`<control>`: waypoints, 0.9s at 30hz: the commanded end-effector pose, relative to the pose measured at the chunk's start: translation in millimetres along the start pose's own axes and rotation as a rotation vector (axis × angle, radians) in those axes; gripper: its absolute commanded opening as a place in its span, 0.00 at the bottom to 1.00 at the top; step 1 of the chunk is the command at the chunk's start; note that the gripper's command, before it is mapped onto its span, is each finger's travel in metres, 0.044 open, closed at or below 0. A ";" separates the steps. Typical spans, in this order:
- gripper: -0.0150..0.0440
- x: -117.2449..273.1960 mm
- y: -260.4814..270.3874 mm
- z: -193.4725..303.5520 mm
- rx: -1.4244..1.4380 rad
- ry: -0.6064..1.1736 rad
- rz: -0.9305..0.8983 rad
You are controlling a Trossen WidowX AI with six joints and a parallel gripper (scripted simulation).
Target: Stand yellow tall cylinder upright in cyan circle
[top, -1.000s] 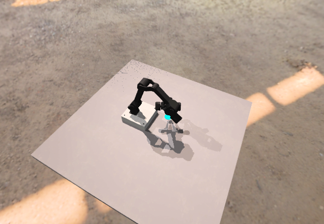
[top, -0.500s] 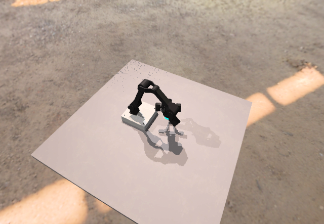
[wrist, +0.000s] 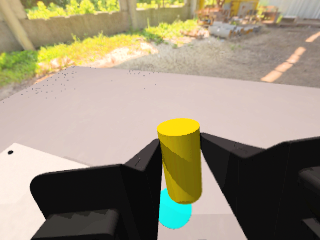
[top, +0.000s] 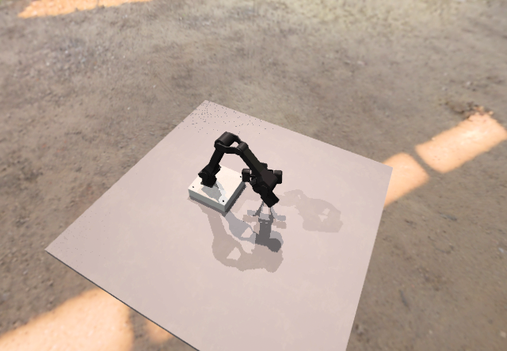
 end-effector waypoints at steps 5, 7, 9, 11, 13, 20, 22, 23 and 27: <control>0.43 0.3 0.0 -0.3 0.002 -0.005 0.005; 0.43 0.3 0.0 -0.3 0.002 -0.005 0.005; 0.43 0.1 0.1 0.3 0.000 -0.006 0.004; 0.43 -1.4 0.9 5.3 -0.013 -0.012 -0.003; 0.43 -3.6 1.7 12.6 -0.025 -0.023 -0.010; 0.43 -11.9 5.6 37.5 -0.063 -0.061 -0.032; 0.43 -14.4 6.9 44.3 -0.071 -0.072 -0.036; 0.43 -15.7 7.6 47.6 -0.074 -0.078 -0.038; 0.43 -20.8 10.3 60.3 -0.084 -0.101 -0.044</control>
Point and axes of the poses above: the point midway between the two fingers, 35 mm back from their tips, its own x axis back along the fingers, its own y axis across the jaws, z = x × y, the point moved 9 cm from there along x, back along the fingers, and after that the axes turned 11 degrees about x, right-handed, at the moved point
